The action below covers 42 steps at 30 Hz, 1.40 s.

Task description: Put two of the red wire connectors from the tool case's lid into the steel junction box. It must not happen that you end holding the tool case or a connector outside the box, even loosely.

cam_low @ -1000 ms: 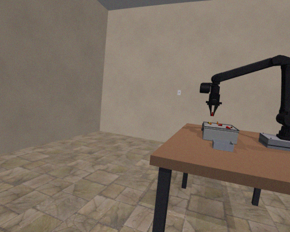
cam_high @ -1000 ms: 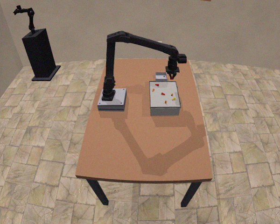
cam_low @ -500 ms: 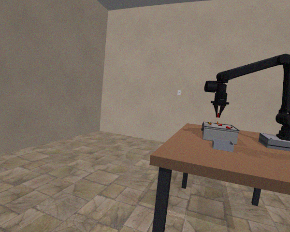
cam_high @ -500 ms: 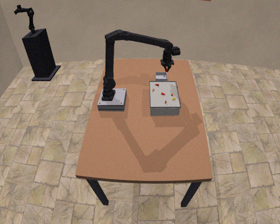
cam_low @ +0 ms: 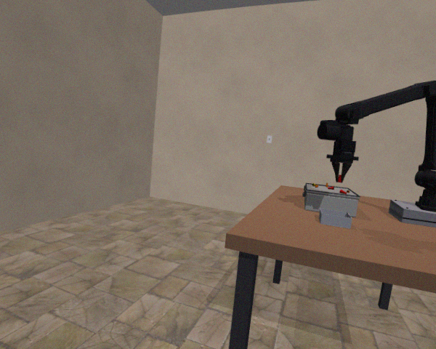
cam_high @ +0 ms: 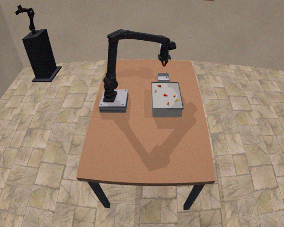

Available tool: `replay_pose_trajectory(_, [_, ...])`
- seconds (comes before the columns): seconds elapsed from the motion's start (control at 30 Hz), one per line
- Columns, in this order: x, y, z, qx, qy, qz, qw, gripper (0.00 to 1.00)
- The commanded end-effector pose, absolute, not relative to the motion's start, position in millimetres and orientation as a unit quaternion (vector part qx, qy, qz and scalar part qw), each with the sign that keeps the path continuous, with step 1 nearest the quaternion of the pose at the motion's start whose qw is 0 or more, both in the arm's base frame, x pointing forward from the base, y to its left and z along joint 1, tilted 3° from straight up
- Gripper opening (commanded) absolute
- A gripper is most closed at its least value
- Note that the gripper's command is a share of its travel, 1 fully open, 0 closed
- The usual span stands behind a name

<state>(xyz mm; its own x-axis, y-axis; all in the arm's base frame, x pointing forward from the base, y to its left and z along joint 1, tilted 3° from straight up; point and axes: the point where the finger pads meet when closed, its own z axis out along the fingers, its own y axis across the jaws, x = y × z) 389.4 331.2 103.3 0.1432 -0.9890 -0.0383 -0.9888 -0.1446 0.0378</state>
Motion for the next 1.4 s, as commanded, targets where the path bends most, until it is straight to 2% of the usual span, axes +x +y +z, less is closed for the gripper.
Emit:
replay_pose_trajectory(0.0, [406, 354, 132, 0.739, -0.673, -0.020, -0.026, 0.10])
replay_pose_trajectory(0.3, [397, 376, 135, 0.739, -0.673, -0.021, -0.028, 0.10])
replay_pose_trajectory(1.03, [405, 371, 145, 0.733, -0.679, -0.020, -0.045, 0.10])
replay_pose_trajectory(1.37, [396, 369, 108, 0.735, -0.677, -0.022, -0.023, 0.10])
